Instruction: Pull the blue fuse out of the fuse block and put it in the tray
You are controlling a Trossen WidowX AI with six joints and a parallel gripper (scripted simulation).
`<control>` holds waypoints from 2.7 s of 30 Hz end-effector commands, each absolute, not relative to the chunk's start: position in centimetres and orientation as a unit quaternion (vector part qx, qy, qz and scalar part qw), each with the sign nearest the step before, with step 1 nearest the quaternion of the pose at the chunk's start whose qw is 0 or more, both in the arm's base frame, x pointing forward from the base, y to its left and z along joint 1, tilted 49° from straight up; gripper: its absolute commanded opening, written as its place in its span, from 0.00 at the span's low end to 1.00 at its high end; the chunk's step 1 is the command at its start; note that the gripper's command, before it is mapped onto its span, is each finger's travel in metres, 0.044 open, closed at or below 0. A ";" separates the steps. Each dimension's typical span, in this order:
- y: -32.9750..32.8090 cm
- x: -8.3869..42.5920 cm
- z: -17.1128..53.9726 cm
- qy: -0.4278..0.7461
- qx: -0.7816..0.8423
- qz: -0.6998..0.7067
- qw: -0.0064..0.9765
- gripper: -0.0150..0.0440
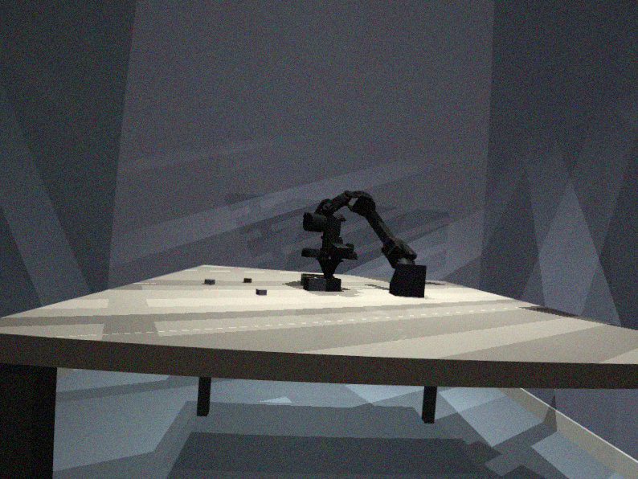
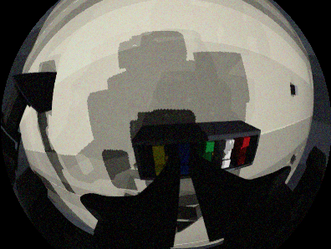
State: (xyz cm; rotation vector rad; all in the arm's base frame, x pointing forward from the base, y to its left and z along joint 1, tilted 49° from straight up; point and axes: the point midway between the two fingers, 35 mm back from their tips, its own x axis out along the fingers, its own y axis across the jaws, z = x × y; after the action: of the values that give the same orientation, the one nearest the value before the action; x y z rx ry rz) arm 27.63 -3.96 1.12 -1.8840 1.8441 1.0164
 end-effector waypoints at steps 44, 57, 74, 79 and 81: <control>-2.5 27.9 2.3 0.644 -0.659 0.356 0.157 0.25; -2.1 27.9 2.8 0.644 -0.659 0.356 0.156 0.25; -1.4 28.0 3.3 0.644 -0.659 0.356 0.155 0.25; -1.3 28.0 3.5 0.644 -0.660 0.356 0.155 0.25; -1.2 28.0 3.6 0.644 -0.660 0.356 0.155 0.25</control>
State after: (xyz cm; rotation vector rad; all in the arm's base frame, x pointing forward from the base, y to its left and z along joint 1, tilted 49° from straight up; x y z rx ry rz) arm 27.95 -1.35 3.44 -1.8968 1.8471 1.0217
